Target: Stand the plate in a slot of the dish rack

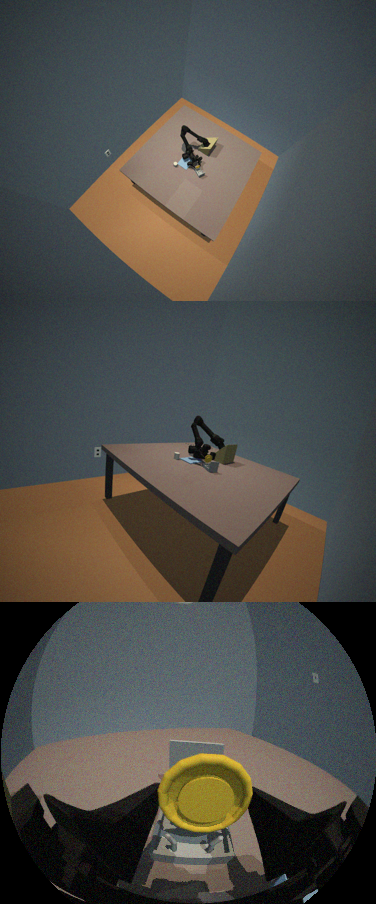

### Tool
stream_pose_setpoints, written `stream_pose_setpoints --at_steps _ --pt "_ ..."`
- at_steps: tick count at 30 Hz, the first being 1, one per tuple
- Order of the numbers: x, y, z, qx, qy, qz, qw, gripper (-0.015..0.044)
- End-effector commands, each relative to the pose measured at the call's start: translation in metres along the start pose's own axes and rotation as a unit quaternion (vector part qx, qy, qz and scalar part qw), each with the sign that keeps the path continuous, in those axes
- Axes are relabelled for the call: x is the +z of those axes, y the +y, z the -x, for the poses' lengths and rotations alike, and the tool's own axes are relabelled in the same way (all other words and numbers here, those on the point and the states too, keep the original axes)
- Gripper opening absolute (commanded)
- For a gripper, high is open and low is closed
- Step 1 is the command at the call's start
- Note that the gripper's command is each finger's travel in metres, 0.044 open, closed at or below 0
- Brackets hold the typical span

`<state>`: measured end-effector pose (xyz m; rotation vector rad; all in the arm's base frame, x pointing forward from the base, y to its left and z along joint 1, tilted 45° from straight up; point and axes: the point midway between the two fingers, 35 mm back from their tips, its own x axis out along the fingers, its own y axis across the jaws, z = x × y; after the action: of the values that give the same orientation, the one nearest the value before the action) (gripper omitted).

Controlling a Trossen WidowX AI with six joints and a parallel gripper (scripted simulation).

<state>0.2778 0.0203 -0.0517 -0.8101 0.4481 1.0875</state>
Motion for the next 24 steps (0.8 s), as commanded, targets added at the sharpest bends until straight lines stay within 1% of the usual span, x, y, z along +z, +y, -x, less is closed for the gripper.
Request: stream_pose_setpoints --at_steps 1,5,9,24 --pt "0.0 0.005 -0.007 0.003 0.0 -0.003 1.0 0.0" --pt "-0.002 0.005 -0.007 0.003 0.0 -0.002 1.0 0.0" --pt "-0.02 0.006 -0.008 0.001 -0.001 0.002 1.0 0.0" --pt "-0.015 0.009 -0.008 0.006 0.003 -0.005 1.0 0.0"
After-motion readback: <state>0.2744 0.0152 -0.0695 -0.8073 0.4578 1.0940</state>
